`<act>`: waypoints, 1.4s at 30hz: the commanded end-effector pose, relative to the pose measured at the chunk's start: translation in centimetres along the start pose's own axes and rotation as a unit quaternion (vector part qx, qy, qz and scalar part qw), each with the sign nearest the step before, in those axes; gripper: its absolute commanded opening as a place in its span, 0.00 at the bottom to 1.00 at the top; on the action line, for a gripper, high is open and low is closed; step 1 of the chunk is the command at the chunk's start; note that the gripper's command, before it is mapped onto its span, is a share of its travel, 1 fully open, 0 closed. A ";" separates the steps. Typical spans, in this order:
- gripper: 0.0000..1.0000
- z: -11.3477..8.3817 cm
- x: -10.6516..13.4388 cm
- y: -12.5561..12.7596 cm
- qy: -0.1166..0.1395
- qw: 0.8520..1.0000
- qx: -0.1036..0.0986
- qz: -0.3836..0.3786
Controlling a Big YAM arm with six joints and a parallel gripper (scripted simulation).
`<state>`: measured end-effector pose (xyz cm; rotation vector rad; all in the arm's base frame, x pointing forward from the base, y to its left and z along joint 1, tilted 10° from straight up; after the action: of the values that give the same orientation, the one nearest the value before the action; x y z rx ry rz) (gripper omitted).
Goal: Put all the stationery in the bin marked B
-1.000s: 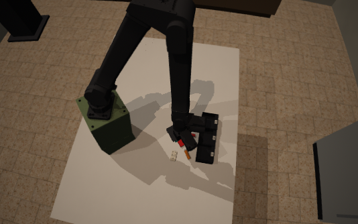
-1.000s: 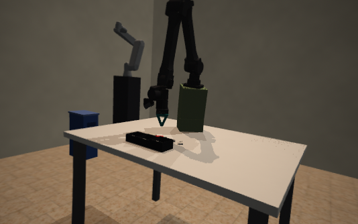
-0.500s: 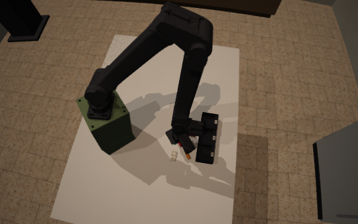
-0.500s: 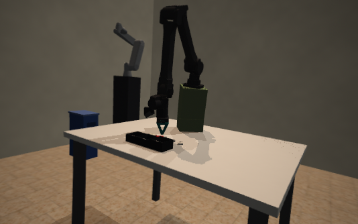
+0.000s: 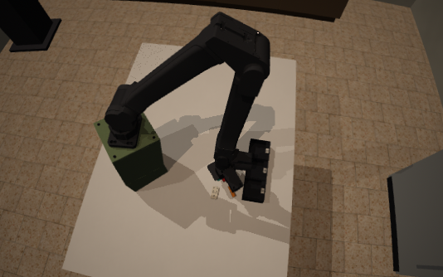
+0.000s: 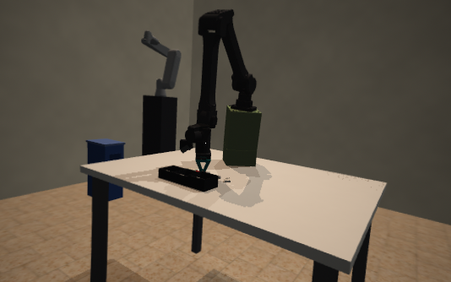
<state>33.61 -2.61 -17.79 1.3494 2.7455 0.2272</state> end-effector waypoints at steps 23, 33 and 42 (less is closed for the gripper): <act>0.17 -0.3 -0.7 1.3 -0.015 1.000 -0.013 -0.001; 0.17 -0.4 -0.7 1.3 -0.013 1.000 -0.011 -0.001; 0.17 -0.4 -0.7 1.3 -0.012 1.000 -0.010 -0.001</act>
<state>33.65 -2.53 -18.02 1.3496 2.7451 0.2274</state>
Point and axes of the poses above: the point where the finger pads meet when closed, its own z axis out along the fingers, its own y axis across the jaws, x = y × z, the point moved 7 cm from there along -z, back along the fingers, and after that the axes turned 7 degrees about -z, right-handed, at the moved point
